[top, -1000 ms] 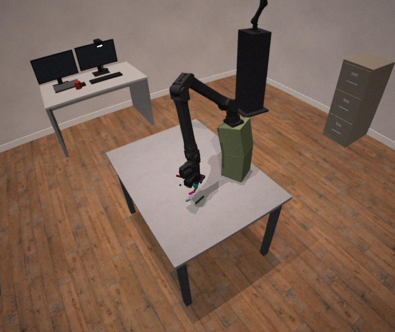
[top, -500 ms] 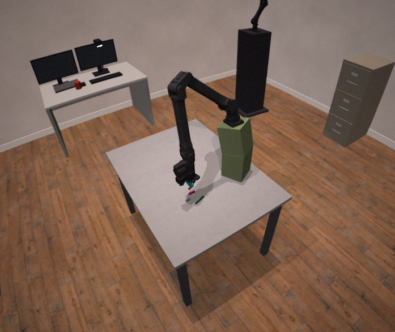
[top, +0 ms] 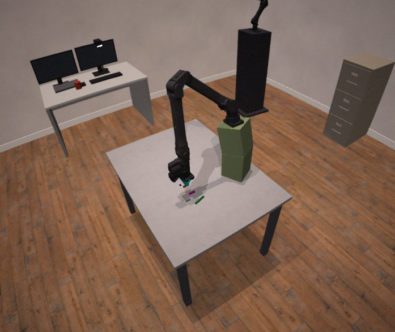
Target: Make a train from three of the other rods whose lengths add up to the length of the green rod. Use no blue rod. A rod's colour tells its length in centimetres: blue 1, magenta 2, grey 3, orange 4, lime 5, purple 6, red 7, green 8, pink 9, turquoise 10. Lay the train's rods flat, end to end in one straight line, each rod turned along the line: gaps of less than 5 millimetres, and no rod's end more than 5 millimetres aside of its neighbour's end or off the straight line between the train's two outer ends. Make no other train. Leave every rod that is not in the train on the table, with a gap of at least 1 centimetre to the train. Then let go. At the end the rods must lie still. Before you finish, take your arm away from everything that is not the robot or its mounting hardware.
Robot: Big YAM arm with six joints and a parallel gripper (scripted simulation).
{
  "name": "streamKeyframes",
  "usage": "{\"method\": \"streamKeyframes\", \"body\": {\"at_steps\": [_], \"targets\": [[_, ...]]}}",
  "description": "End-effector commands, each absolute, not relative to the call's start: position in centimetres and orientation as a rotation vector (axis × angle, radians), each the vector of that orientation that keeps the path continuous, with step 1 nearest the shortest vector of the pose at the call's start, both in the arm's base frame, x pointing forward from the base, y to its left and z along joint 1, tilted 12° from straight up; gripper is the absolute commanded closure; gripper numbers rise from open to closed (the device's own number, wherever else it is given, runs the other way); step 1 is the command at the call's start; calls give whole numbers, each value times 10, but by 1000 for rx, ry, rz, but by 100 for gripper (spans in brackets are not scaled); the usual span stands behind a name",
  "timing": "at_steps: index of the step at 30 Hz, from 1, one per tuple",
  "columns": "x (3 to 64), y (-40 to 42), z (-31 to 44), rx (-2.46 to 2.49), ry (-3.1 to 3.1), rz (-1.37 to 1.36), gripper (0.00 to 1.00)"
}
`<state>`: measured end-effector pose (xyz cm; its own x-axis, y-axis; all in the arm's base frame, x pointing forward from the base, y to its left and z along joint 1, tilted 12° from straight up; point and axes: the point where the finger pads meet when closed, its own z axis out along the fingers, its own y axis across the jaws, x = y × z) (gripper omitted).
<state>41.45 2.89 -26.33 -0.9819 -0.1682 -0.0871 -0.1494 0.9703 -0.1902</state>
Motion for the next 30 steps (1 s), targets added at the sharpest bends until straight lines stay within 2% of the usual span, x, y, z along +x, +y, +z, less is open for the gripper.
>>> {"method": "streamKeyframes", "body": {"at_steps": [1, 16, 30], "targets": [[427, 25, -249, -141, 3000, -270, 95], [417, 30, -261, -176, 3021, -274, 95], [425, 17, -306, -176, 3010, -273, 95]]}}
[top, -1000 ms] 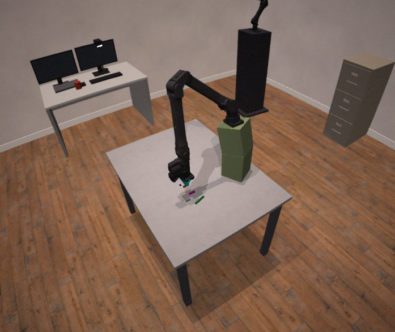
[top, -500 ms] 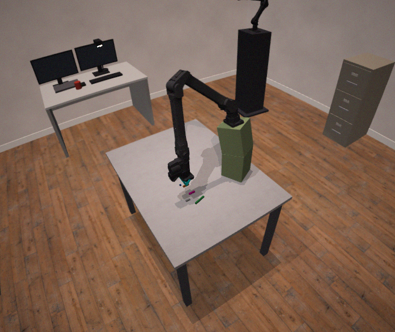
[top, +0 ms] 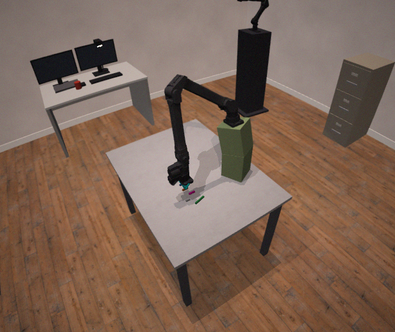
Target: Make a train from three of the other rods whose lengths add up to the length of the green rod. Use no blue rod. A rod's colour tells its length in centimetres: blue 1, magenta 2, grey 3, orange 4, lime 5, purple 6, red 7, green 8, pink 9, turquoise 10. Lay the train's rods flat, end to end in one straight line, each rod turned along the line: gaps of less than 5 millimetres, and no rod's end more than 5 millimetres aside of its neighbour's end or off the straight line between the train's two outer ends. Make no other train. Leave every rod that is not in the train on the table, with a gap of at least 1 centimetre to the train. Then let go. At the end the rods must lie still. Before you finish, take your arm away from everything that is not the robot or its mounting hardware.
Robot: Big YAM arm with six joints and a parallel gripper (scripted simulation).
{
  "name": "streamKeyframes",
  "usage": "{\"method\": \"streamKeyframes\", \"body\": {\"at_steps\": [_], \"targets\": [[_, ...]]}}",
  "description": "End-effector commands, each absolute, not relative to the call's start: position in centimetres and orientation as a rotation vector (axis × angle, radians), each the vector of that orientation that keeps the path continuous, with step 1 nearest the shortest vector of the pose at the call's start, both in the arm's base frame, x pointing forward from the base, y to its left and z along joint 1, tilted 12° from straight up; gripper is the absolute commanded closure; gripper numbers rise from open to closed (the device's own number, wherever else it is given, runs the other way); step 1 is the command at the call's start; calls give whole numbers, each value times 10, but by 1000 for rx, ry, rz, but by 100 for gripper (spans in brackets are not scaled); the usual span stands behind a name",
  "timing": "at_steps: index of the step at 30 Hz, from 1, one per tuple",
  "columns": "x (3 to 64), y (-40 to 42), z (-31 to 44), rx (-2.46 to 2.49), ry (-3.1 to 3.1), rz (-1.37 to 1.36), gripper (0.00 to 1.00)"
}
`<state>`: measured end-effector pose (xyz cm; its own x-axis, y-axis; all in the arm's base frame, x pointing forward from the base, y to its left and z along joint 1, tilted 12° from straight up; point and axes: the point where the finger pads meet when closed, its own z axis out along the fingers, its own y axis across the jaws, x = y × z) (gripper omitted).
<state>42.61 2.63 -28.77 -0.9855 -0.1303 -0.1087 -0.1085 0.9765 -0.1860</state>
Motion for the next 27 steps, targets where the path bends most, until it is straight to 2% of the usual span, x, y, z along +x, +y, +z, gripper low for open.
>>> {"method": "streamKeyframes", "body": {"at_steps": [1, 14, 27], "targets": [[425, 16, -311, -177, 3010, -273, 95], [427, 9, -347, -177, 3013, -274, 95], [425, 9, -351, -171, 3016, -274, 95]]}}
